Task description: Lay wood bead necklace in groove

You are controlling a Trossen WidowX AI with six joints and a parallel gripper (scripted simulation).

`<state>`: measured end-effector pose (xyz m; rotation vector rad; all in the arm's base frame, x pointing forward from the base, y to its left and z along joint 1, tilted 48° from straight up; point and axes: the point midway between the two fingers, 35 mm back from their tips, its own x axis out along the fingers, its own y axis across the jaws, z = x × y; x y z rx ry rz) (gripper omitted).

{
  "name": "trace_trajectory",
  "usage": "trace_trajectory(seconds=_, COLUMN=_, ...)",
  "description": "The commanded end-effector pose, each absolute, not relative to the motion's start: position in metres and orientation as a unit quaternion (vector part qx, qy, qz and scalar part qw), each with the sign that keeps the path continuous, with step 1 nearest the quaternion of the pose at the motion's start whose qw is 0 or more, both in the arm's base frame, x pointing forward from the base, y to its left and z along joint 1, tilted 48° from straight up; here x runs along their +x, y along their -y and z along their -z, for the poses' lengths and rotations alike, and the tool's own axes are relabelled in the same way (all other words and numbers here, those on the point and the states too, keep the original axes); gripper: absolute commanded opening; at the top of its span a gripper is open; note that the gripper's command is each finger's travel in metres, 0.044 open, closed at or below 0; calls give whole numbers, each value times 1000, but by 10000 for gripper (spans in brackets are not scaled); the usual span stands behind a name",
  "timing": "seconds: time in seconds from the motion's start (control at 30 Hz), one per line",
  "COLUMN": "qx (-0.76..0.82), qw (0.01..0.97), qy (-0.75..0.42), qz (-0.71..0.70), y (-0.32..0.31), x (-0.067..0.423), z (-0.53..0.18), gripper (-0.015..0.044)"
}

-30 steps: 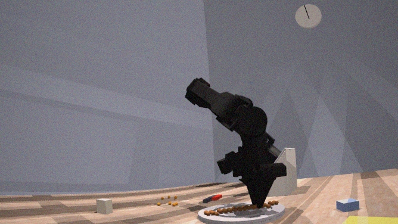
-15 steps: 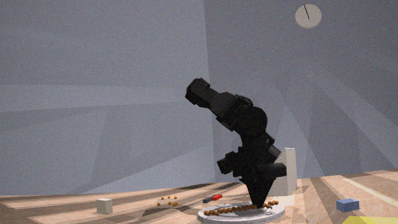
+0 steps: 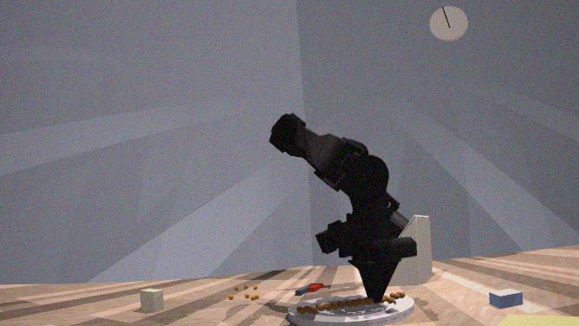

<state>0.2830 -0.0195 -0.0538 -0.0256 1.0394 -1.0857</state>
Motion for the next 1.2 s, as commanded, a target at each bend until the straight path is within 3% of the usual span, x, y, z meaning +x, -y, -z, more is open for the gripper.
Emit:
trace_trajectory(seconds=0.0, qx=-11, qw=731, qy=-472, qz=493, y=20, x=283, z=54, gripper=0)
trace_trajectory(seconds=0.2, qx=-11, qw=731, qy=-472, qz=493, y=20, x=283, z=54, gripper=0)
trace_trajectory(seconds=0.77, qx=-16, qw=729, qy=-474, qz=494, y=15, x=283, z=50, gripper=440)
trace_trajectory(seconds=1.17, qx=-16, qw=729, qy=-474, qz=494, y=15, x=283, z=50, gripper=440)
